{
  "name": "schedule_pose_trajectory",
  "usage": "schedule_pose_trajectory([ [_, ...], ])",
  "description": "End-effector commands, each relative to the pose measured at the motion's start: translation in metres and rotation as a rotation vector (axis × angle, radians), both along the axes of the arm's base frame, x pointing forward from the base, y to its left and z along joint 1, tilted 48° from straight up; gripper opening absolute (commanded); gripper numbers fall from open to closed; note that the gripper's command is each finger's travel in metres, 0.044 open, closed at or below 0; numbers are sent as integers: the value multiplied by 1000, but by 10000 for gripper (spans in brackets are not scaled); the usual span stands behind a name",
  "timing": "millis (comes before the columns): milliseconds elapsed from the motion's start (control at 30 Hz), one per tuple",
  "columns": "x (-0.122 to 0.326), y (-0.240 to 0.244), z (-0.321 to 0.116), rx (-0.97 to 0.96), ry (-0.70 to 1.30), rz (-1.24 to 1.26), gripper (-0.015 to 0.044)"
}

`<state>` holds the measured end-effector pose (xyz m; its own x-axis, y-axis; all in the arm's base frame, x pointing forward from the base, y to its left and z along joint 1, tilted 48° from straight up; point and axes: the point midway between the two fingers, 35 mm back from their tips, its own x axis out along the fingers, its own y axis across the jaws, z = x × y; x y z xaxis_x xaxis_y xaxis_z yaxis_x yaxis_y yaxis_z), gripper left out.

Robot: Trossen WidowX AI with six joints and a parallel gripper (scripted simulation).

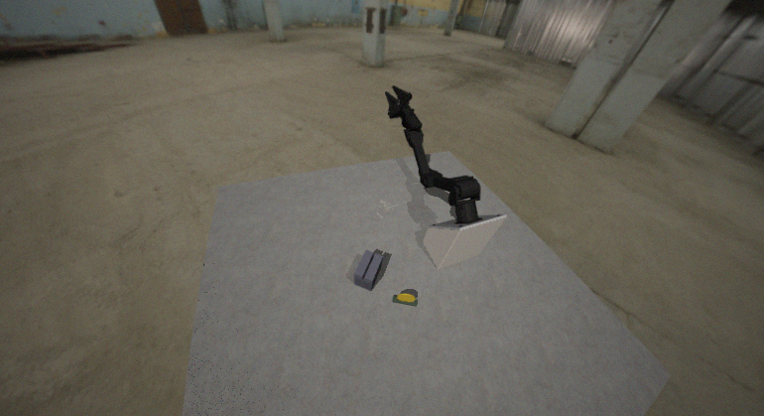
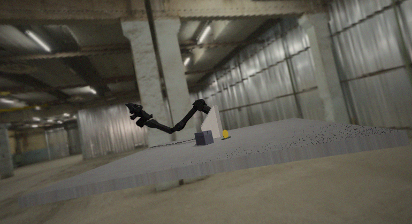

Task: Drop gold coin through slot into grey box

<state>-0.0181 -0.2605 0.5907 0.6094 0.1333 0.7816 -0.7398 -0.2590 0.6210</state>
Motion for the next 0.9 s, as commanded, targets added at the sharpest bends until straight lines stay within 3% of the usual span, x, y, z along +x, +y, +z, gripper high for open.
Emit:
schedule_pose_trajectory([
  [0, 1, 3, 1, -6, 2, -3, 374],
  [267, 35, 117, 31, -274, 103, -108, 164],
  [600, 102, 258, 20, -543, 266, -99, 161],
  [867, 179, 360, -32, -768, 488, -133, 161],
])
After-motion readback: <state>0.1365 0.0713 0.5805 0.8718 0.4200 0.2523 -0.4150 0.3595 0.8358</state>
